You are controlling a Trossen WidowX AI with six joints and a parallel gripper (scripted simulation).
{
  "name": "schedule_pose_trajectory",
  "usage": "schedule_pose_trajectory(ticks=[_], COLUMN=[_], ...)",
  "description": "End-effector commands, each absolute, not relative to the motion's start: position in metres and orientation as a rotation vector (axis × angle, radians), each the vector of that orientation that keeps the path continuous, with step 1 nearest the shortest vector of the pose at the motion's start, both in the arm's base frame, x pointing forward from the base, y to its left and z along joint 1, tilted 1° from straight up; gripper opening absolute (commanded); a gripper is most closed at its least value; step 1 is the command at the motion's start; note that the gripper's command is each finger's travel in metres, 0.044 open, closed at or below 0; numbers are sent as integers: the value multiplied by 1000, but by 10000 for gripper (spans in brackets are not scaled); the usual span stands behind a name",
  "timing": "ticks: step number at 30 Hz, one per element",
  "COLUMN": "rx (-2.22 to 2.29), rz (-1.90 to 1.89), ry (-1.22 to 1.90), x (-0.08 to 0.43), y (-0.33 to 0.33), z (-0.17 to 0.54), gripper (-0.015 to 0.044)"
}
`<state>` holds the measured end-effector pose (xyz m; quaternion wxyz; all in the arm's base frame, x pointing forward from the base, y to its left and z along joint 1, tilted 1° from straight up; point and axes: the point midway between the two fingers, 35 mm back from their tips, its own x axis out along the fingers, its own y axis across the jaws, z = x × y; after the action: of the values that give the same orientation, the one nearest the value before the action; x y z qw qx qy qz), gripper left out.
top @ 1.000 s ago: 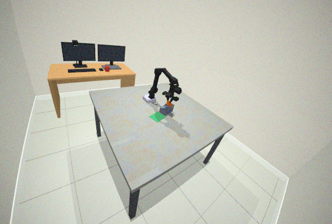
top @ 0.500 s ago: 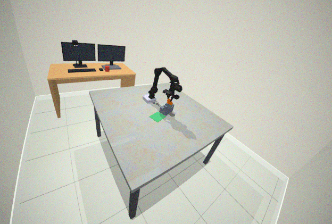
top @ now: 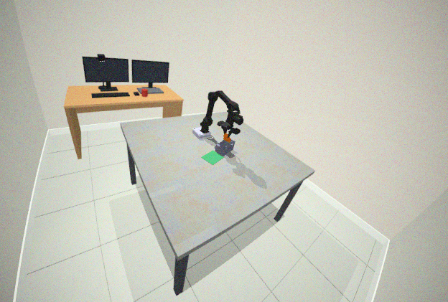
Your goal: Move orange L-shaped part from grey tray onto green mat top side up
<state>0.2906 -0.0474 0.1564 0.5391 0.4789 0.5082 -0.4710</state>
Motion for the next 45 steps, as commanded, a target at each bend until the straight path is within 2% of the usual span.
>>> schedule_pose_trajectory(ticks=[1,29,45], rx=[1141,1132,1132], rz=[-1117,-1123,-1123], ry=[1208,1200,1199], x=[292,293,294], y=[-67,-184,-188], z=[156,160,145], gripper=[0,0,0])
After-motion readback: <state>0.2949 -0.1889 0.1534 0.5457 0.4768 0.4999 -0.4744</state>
